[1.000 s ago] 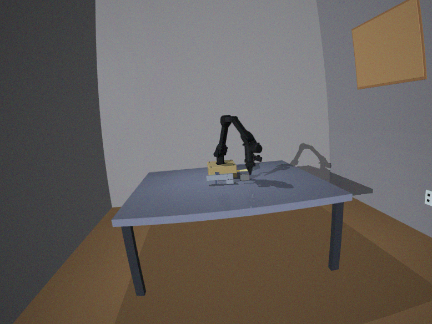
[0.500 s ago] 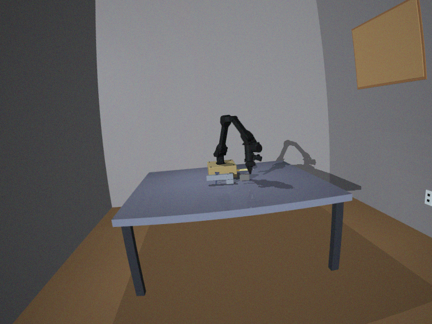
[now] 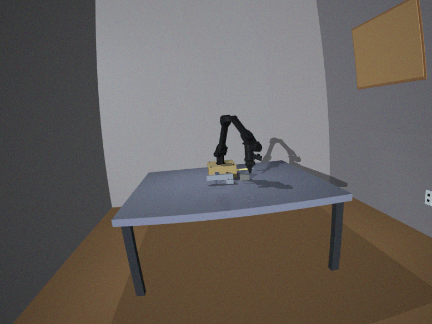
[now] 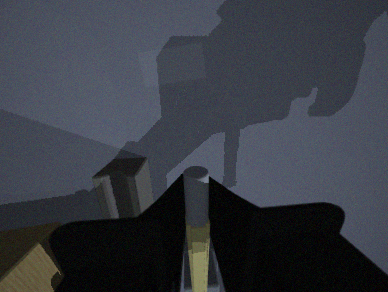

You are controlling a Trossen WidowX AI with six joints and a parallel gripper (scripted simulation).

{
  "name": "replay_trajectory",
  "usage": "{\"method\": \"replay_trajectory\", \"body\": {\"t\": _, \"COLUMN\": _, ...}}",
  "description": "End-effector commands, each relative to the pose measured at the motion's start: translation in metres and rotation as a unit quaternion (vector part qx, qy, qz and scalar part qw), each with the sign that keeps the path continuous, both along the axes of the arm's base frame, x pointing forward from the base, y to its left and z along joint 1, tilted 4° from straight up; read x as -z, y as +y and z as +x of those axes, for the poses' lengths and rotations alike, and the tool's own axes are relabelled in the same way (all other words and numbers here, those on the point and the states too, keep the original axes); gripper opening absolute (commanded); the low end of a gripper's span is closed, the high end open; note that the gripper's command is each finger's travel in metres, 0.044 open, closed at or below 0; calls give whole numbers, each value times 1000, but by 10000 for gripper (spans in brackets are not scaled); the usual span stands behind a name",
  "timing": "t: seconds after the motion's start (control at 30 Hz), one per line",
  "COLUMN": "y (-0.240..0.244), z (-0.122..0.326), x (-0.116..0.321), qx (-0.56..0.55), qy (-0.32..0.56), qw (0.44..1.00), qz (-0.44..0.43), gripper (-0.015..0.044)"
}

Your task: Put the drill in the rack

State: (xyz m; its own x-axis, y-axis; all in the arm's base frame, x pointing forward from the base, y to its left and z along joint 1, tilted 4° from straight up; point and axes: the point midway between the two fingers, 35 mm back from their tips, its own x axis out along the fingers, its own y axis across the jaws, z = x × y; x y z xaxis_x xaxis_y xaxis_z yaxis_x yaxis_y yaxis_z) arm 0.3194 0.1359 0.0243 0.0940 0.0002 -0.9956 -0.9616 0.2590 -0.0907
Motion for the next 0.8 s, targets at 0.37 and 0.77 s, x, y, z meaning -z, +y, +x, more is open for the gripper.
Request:
{"method": "replay_trajectory", "body": {"t": 0.37, "y": 7, "z": -19, "x": 5, "qx": 2, "qy": -2, "qw": 1000, "qz": -1, "gripper": 0}}
{"method": "replay_trajectory", "body": {"t": 0.77, "y": 14, "z": -38, "x": 10, "qx": 2, "qy": -1, "qw": 1000, "qz": -1, "gripper": 0}}
